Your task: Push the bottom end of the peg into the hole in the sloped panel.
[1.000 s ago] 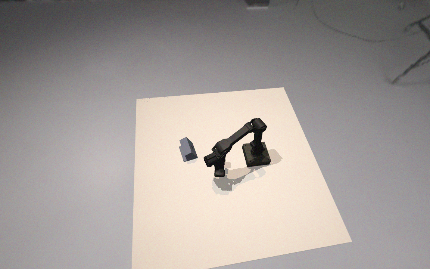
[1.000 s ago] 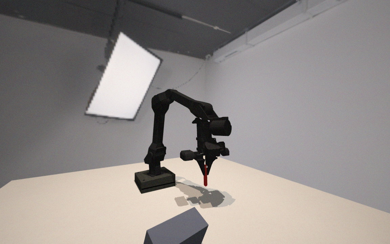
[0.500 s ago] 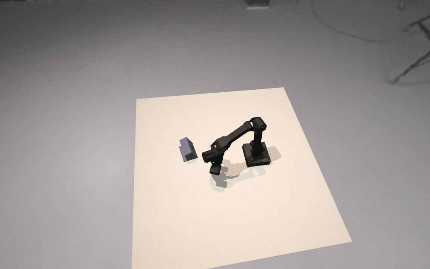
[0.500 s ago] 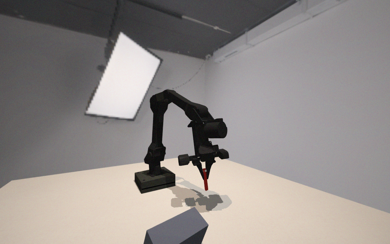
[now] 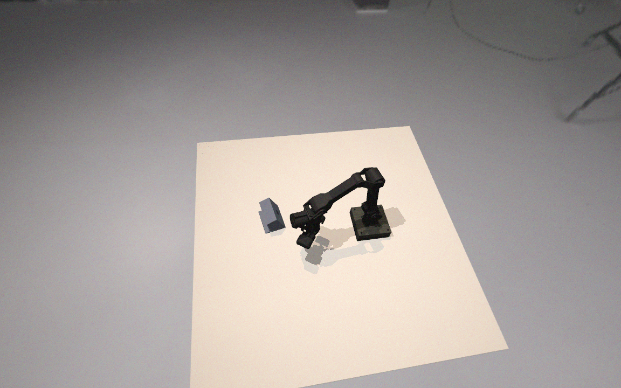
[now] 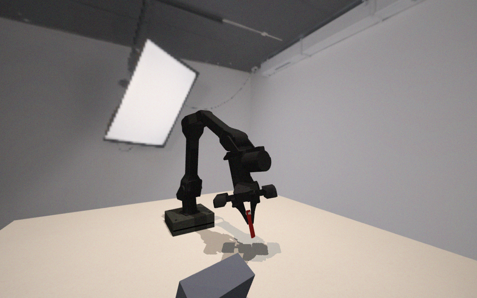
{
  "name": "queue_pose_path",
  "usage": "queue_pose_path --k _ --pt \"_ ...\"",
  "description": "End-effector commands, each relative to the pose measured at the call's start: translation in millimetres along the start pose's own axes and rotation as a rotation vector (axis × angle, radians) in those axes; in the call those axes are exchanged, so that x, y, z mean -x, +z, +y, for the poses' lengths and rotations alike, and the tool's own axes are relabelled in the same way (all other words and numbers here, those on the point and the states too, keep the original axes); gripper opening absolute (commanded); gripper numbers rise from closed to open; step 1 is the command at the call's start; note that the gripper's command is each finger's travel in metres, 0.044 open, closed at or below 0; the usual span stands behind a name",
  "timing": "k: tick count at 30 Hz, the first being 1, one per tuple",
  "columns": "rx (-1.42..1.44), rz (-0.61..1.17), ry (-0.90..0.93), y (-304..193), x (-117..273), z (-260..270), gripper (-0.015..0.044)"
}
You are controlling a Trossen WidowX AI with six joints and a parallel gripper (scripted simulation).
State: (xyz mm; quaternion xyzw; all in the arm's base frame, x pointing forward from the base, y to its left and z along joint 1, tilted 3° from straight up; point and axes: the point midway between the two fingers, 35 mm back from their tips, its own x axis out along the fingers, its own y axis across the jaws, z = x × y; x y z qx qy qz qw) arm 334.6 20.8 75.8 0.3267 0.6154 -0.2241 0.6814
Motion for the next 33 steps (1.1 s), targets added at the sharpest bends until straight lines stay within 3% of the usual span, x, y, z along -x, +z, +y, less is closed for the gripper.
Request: queue_pose_path --k 1,33 --pt "-0.060 0.001 0.024 3 -2 -4 0.0000" --pt "-0.487 -0.015 0.201 38 -11 -24 0.0000"
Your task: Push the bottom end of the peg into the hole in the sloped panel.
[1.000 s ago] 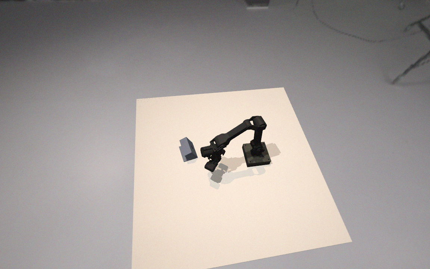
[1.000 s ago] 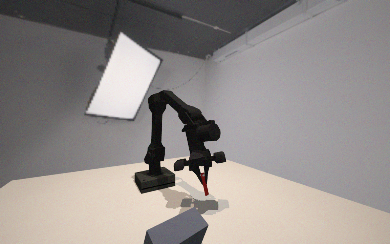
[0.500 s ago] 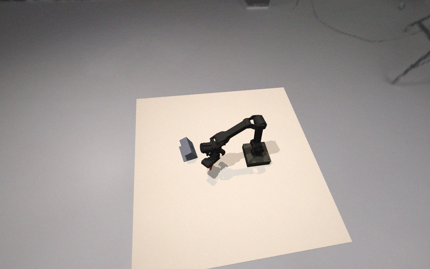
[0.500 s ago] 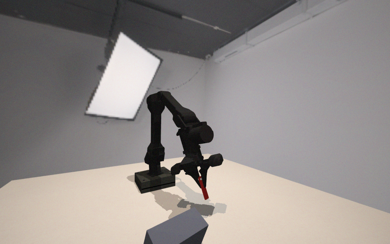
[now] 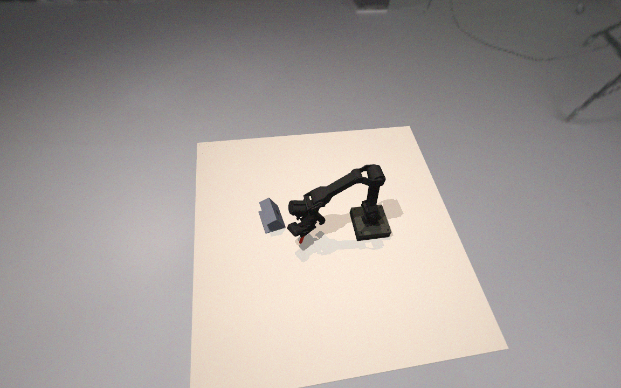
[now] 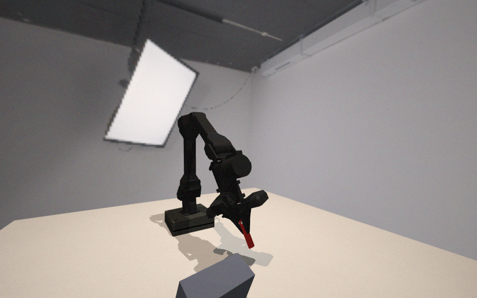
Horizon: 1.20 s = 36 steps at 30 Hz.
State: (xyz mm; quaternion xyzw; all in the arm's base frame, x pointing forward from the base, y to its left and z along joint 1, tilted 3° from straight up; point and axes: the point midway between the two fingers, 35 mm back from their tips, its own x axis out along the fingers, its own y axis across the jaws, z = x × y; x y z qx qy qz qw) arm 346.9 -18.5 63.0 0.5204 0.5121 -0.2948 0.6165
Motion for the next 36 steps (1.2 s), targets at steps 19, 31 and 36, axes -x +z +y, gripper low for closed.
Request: queue_pose_path --k 19,31,36 --pt "-0.286 0.009 0.124 26 -1 -9 0.0000" --pt "-0.434 0.017 0.193 41 0 -14 0.0000" --pt "-0.494 0.022 0.221 47 1 -16 0.0000"
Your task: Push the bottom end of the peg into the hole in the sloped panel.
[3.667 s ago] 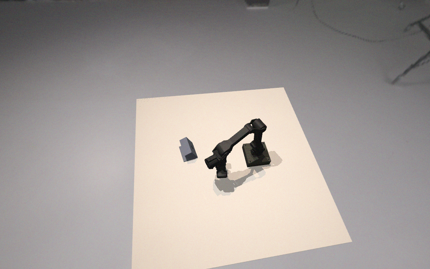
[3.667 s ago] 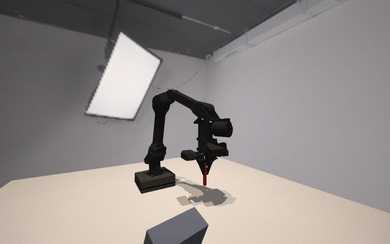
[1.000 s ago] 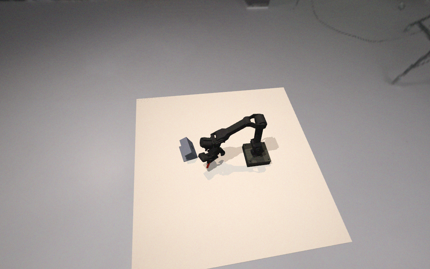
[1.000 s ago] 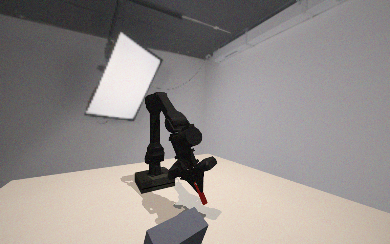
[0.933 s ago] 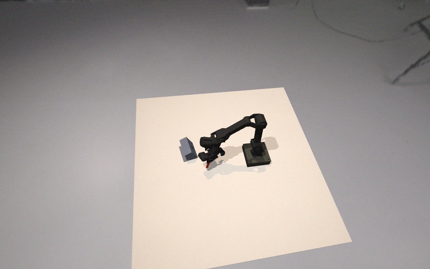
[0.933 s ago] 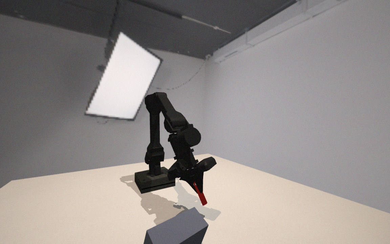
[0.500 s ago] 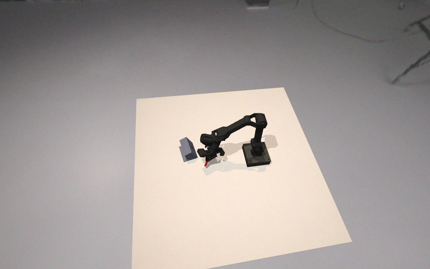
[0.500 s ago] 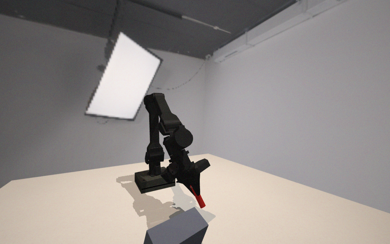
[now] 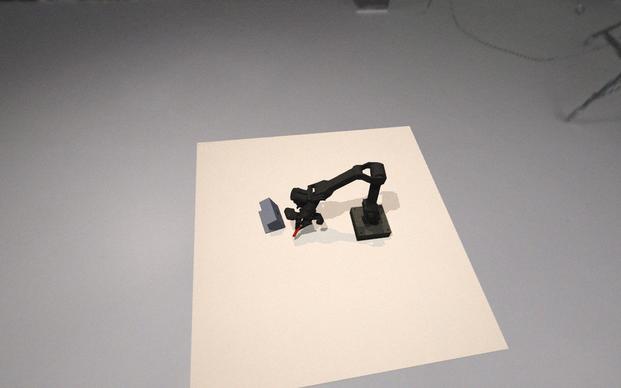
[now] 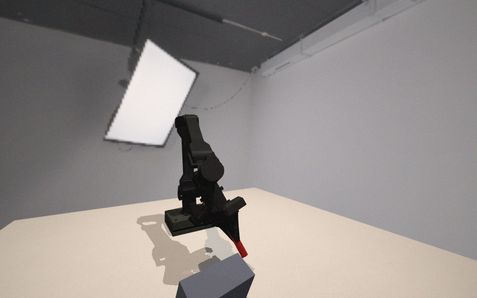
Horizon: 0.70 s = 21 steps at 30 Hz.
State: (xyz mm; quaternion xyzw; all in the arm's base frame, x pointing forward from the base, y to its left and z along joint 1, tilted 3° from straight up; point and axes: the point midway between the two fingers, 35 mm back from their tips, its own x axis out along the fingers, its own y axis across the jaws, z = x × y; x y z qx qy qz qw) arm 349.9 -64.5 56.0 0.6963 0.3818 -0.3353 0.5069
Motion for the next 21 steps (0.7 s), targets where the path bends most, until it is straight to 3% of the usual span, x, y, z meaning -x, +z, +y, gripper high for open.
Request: queue_pose_path --k 1,21 --pt "-0.053 0.009 0.022 4 1 -2 0.0000" --pt "-0.287 0.037 0.132 29 8 -1 0.0000"
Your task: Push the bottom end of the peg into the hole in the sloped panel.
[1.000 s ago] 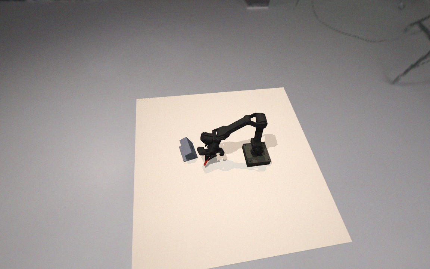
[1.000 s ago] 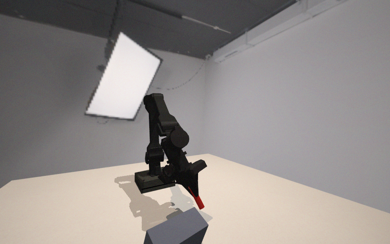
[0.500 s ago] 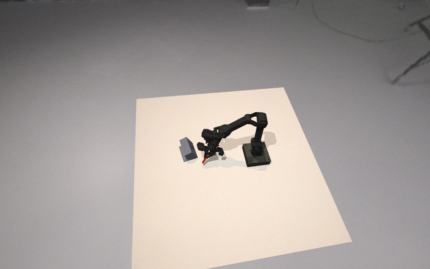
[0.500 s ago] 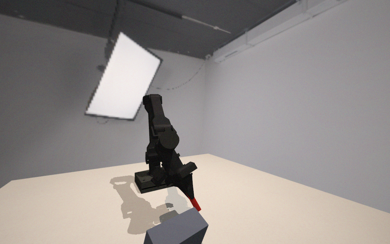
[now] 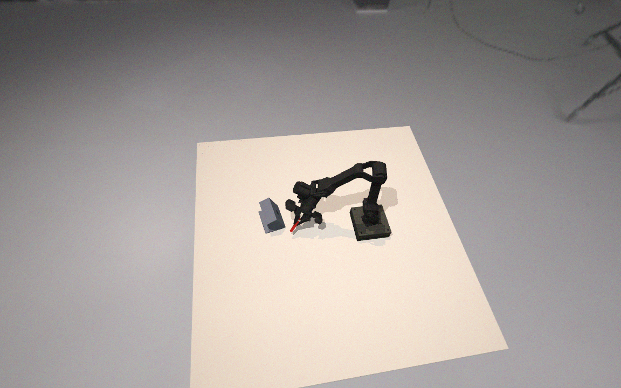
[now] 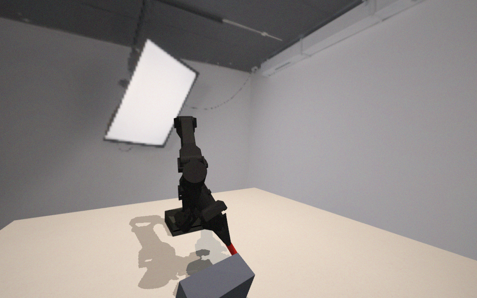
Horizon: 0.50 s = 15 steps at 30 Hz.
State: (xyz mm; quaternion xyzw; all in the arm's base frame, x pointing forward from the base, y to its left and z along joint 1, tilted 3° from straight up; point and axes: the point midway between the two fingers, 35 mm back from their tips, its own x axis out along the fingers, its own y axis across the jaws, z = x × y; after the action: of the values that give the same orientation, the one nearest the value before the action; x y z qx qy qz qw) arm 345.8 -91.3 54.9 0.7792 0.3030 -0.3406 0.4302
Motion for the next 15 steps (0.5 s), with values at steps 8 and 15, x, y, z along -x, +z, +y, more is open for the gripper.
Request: queue_pose_path --k 8,15 --pt "-0.130 0.025 0.058 12 6 1 0.0000" --pt "-0.207 0.040 0.095 20 9 2 0.0000"
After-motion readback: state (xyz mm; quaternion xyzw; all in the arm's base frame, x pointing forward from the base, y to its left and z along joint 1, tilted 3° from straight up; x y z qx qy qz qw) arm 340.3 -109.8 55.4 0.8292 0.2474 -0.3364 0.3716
